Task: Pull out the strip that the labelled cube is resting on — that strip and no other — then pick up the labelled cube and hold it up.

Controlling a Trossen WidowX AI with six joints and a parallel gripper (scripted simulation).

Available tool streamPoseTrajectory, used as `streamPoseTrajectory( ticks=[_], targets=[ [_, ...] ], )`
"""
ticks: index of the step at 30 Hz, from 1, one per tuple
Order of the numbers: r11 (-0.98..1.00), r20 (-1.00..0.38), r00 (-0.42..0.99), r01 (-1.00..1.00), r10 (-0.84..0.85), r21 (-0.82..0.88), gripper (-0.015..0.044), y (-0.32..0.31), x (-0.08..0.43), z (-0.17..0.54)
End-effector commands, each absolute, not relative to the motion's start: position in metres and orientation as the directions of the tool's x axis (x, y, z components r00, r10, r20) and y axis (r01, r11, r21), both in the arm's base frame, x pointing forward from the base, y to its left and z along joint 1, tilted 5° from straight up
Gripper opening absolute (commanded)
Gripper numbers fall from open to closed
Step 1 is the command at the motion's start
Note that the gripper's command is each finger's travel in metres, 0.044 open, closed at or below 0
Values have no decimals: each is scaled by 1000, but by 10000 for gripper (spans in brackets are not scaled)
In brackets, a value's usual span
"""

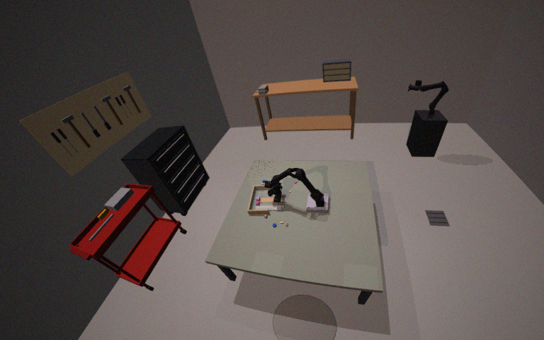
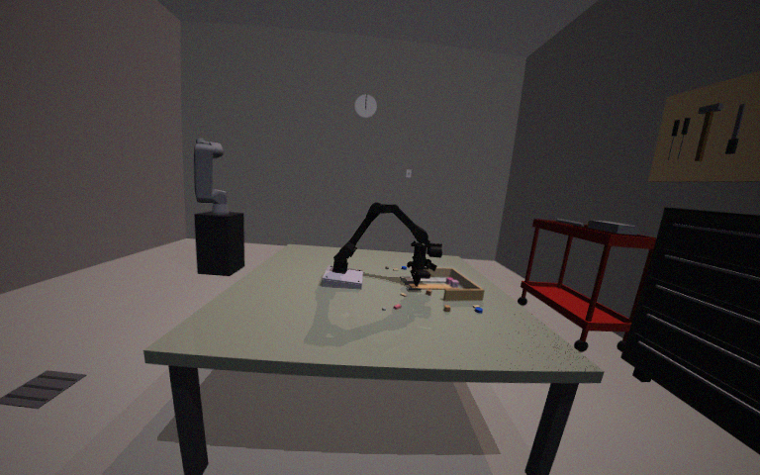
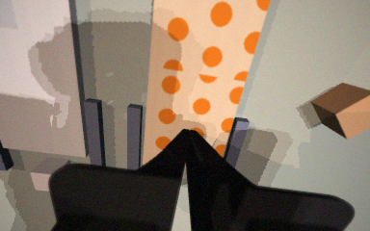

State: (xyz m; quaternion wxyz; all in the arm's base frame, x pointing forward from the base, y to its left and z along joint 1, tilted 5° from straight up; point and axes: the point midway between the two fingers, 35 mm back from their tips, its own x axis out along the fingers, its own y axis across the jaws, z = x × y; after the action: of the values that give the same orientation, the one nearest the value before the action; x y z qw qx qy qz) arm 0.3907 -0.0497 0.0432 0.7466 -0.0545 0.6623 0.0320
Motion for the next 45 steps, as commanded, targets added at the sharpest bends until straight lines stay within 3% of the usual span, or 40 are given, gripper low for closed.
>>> streamPoseTrajectory(
  ticks=[1, 26, 45],
  targets=[
    [992, -993, 117, -123, -20, -34, 0, -49, 390, 40],
    [992, -993, 117, -123, -20, -34, 0, -49, 390, 38],
    [992, -993, 114, -123, -20, -34, 0, -54, 362, 33]
  ],
)
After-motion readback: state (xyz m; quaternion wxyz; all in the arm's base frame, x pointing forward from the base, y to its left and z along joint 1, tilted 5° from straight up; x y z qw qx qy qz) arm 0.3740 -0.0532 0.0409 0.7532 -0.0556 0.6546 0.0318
